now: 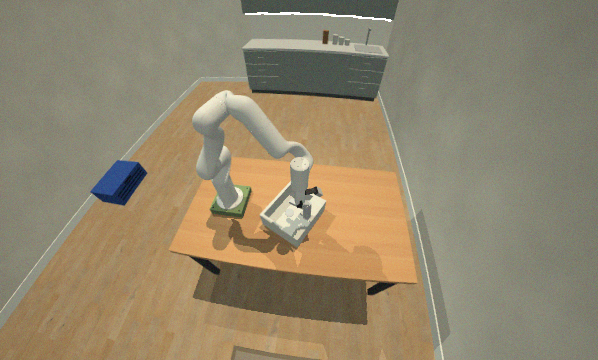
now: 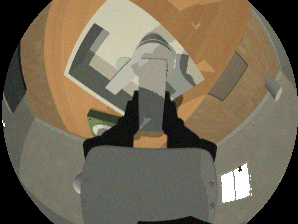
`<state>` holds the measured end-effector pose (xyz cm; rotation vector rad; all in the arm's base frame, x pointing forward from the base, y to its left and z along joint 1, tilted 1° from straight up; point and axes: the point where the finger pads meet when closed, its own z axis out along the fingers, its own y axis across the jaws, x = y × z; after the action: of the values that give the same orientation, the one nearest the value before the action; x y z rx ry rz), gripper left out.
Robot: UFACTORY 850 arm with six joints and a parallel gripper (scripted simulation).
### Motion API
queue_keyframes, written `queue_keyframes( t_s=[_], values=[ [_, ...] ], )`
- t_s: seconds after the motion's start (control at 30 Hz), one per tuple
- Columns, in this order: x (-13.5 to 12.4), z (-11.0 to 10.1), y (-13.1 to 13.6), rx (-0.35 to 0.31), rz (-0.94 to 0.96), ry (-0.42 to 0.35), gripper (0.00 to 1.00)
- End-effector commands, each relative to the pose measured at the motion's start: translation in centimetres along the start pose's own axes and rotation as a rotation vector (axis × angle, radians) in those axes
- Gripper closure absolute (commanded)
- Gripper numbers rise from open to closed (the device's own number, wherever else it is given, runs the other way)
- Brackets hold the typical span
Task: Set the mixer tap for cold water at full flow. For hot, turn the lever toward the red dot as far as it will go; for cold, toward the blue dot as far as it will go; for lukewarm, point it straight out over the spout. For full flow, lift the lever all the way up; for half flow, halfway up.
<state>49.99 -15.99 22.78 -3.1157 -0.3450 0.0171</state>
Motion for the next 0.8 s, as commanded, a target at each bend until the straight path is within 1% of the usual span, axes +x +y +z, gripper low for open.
queue_keyframes(
  t_s=[0.0, 0.43, 0.47, 0.77],
  values=[
    [0.12, -0.12, 0.05, -0.002, 0.0, 0.003, 1.0],
    [0.18, -0.2, 0.05, -0.002, 0.0, 0.003, 1.0],
    [0.18, -0.2, 0.05, -0.002, 0.0, 0.003, 0.35],
    [0.18, -0.2, 0.05, -0.002, 0.0, 0.003, 0.35]
  ],
)
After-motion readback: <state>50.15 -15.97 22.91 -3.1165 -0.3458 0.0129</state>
